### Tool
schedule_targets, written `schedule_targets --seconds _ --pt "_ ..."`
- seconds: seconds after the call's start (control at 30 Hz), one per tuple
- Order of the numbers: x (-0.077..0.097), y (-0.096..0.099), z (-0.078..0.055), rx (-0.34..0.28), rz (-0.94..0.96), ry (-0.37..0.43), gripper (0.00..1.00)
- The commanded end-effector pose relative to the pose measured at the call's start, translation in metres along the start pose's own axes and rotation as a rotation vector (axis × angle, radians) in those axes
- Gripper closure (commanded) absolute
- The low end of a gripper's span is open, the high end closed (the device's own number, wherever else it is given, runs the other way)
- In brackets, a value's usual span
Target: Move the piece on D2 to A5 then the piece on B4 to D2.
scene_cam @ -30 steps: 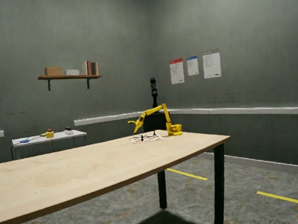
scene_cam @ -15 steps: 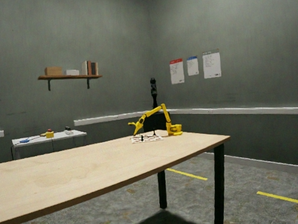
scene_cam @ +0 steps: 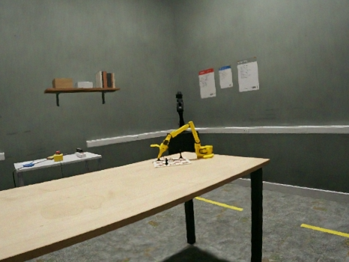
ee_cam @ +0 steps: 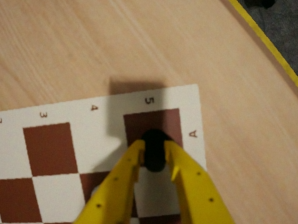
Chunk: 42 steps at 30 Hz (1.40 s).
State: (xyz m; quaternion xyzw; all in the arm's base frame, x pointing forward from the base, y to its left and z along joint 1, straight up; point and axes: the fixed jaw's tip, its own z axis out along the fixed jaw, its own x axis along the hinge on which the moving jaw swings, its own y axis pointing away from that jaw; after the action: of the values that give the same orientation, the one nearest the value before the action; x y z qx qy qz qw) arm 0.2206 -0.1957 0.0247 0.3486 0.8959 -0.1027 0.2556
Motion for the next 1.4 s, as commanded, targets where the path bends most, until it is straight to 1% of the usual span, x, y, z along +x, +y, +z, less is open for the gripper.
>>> schedule_targets --seconds 0.0,0.2,0.4,0.7,0.93,1.37 --pt "0.004 -0.003 0.000 0.005 0.009 0.004 1.00" --pt "0.003 -0.003 0.000 0.005 0.009 0.004 1.00" --pt "-0.003 -0.003 -0.006 0.005 0.008 0.003 1.00" --pt "-0.004 -0.003 -0.006 0.005 0.008 0.003 1.00" --pt "-0.013 -0.003 -0.010 0.005 0.008 0.003 1.00" --pt "-0.013 -0.003 -0.010 0.005 0.008 0.003 1.00"
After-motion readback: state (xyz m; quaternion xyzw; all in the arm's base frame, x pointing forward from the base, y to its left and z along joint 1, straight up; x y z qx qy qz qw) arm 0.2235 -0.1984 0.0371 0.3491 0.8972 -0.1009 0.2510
